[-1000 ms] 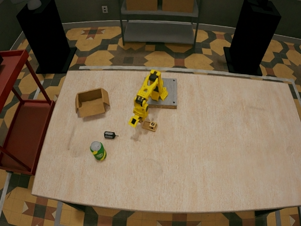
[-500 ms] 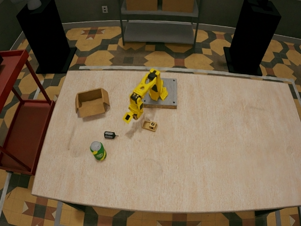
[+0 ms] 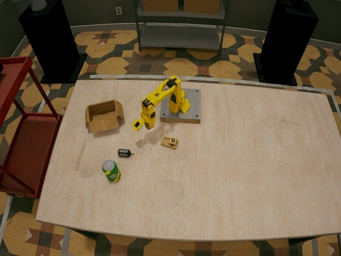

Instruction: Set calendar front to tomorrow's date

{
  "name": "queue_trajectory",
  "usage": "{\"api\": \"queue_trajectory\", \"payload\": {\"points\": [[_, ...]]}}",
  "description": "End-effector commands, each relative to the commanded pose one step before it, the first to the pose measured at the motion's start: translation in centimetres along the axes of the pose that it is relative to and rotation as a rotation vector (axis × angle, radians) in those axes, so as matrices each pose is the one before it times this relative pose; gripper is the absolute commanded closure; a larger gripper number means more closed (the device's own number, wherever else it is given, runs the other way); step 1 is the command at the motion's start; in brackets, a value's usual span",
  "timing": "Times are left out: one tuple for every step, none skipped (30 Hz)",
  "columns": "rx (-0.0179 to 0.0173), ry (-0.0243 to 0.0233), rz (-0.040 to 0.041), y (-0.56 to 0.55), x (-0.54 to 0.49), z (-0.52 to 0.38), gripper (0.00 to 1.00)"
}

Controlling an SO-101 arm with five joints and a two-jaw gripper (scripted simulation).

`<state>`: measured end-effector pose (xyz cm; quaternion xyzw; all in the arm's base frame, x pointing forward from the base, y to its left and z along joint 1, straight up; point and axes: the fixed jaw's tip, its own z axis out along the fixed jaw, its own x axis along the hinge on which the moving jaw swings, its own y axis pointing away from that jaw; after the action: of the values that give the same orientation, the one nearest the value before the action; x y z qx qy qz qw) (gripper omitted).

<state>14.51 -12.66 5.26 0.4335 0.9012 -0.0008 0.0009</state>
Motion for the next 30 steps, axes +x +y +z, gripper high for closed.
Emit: {"api": "queue_trajectory", "payload": {"points": [[-0.00276, -0.01982, 0.08430, -1.577, -0.172, -0.2095, 1.00], [0.00062, -0.00004, 0.02802, -0.537, -0.005, 0.0026, 1.00], [0.00058, -0.00004, 0.02648, -0.506, -0.005, 0.0027, 1.00], [0.00053, -0.00004, 0.02456, -0.467, -0.005, 0.0028, 1.00], [0.00051, -0.00004, 0.02221, -0.421, -0.005, 0.0036, 1.00], [0.00042, -0.00004, 0.01954, -0.369, -0.005, 0.0031, 1.00], [0.00036, -0.00003, 0.01668, -0.314, -0.004, 0.0026, 1.00], [0.00031, -0.00003, 0.01369, -0.257, -0.004, 0.0027, 1.00], [0.00022, -0.00002, 0.01062, -0.199, -0.003, 0.0022, 1.00], [0.00016, -0.00001, 0.00773, -0.145, -0.002, 0.0016, 1.00], [0.00014, -0.00001, 0.00506, -0.095, -0.002, 0.0005, 1.00], [0.00006, 0.00000, 0.00280, -0.052, -0.001, 0.0006, 1.00], [0.00001, 0.00000, 0.00110, -0.021, 0.000, 0.0006, 1.00], [0.00000, 0.00000, 0.00019, -0.003, 0.000, 0.0000, 1.00], [0.00000, 0.00000, 0.00000, 0.000, 0.000, 0.0000, 1.00], [0.00000, 0.00000, 0.00000, 0.000, 0.000, 0.0000, 1.00], [-0.00001, 0.00001, -0.00006, 0.000, 0.000, 0.0000, 1.00], [0.00000, 0.00000, -0.00025, 0.000, 0.001, 0.0000, 1.00], [0.00003, 0.00000, -0.00072, 0.000, 0.001, 0.0000, 1.00], [-0.00001, 0.00000, -0.00129, 0.000, 0.002, 0.0000, 1.00], [-0.00001, 0.00000, -0.00195, 0.000, 0.003, 0.0000, 1.00], [-0.00001, 0.00000, -0.00270, 0.000, 0.004, 0.0000, 1.00], [0.00002, 0.00000, -0.00349, 0.000, 0.006, -0.0001, 1.00], [-0.00002, 0.00000, -0.00424, -0.001, 0.007, -0.0001, 1.00], [0.00001, 0.00003, -0.00496, 0.000, 0.008, -0.0001, 1.00], [0.00001, 0.00000, -0.00562, 0.000, 0.009, -0.0001, 1.00], [0.00001, 0.00000, -0.00622, 0.000, 0.010, -0.0001, 1.00], [0.00000, 0.00003, -0.00675, 0.000, 0.011, -0.0001, 1.00], [0.00000, 0.00000, -0.00710, 0.000, 0.011, 0.0005, 1.00], [0.00000, 0.00000, -0.00738, 0.000, 0.011, -0.0001, 1.00]]}}
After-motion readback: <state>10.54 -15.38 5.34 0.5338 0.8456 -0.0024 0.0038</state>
